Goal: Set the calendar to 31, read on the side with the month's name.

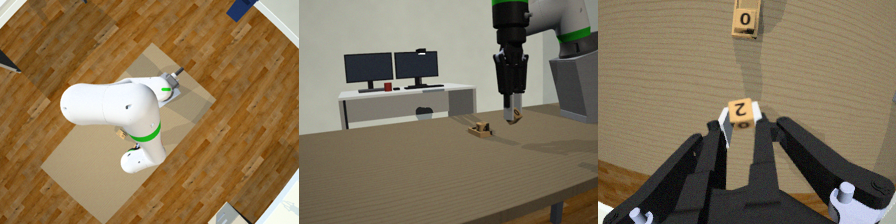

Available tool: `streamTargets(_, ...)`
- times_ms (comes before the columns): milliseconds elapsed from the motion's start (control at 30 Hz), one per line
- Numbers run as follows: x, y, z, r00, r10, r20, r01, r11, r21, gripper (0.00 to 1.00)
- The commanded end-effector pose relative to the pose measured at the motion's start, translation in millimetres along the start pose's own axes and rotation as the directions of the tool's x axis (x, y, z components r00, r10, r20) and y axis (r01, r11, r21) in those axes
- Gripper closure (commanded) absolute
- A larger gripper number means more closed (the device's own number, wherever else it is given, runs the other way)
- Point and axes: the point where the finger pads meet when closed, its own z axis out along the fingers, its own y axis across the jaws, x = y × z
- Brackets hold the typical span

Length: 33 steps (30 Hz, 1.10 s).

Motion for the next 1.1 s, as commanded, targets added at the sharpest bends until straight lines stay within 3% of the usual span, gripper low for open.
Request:
streamTargets(0,5,2,1,0.999,0.001,0.034,-0.001,1.0,-0.018,0.83)
streamTargets(367,4,1,1,0.973,0.0,0.23,0.002,1.0,-0.009,0.83)
streamTargets(767,7,0,1,0.966,0.0,0.26,0.002,1.0,-0.006,0.83)
streamTargets(1067,12,9,6,0.927,0.011,0.374,0.002,0.999,-0.035,0.83)
